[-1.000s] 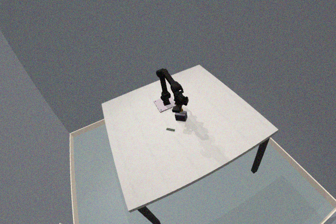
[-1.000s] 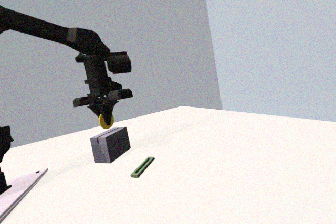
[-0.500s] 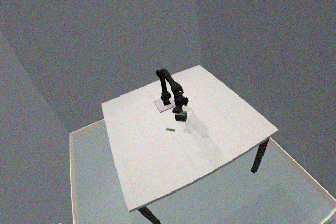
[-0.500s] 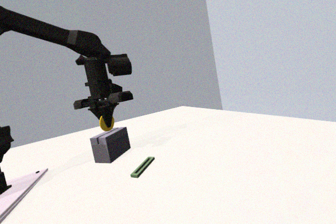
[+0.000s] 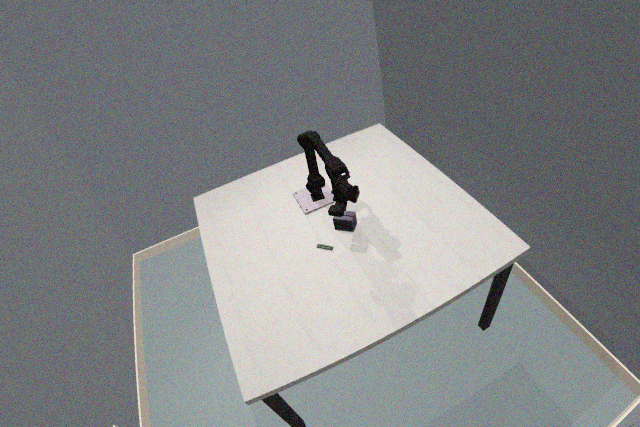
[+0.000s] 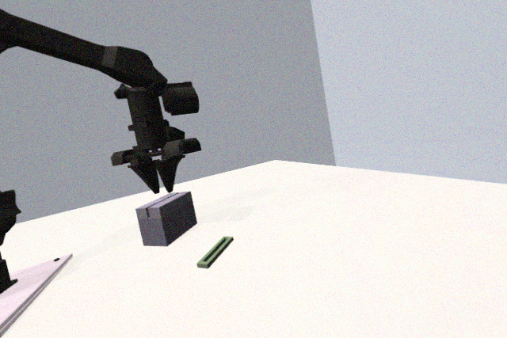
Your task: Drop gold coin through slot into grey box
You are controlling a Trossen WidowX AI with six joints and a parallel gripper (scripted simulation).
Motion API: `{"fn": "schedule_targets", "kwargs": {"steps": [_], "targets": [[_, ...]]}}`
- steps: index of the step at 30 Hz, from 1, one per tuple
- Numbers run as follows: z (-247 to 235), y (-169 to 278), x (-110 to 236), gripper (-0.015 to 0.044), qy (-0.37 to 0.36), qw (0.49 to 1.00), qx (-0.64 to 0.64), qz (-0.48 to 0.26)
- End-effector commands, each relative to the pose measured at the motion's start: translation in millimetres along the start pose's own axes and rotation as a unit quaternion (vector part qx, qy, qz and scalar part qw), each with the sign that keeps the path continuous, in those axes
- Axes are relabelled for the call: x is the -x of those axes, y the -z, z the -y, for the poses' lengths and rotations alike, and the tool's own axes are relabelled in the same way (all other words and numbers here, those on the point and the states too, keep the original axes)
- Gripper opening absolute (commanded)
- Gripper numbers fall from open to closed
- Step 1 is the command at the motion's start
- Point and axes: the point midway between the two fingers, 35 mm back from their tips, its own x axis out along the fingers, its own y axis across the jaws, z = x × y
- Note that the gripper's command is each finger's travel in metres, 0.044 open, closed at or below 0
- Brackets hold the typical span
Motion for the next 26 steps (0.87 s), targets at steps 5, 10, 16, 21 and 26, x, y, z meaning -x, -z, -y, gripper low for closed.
{"fn": "schedule_targets", "kwargs": {"steps": [5,10,16,21,26], "targets": [[0,0,5,0.0239,0.0,1.0,0.0,0.0],[0,0,18,0.0371,0.0,1.0,0.0,0.0],[-3,3,60,0.044,-0.002,1.0,-0.001,-0.002],[-3,3,61,0.044,-0.002,1.0,-0.001,-0.002],[-3,3,61,0.044,-0.002,1.0,-0.001,-0.002]]}}
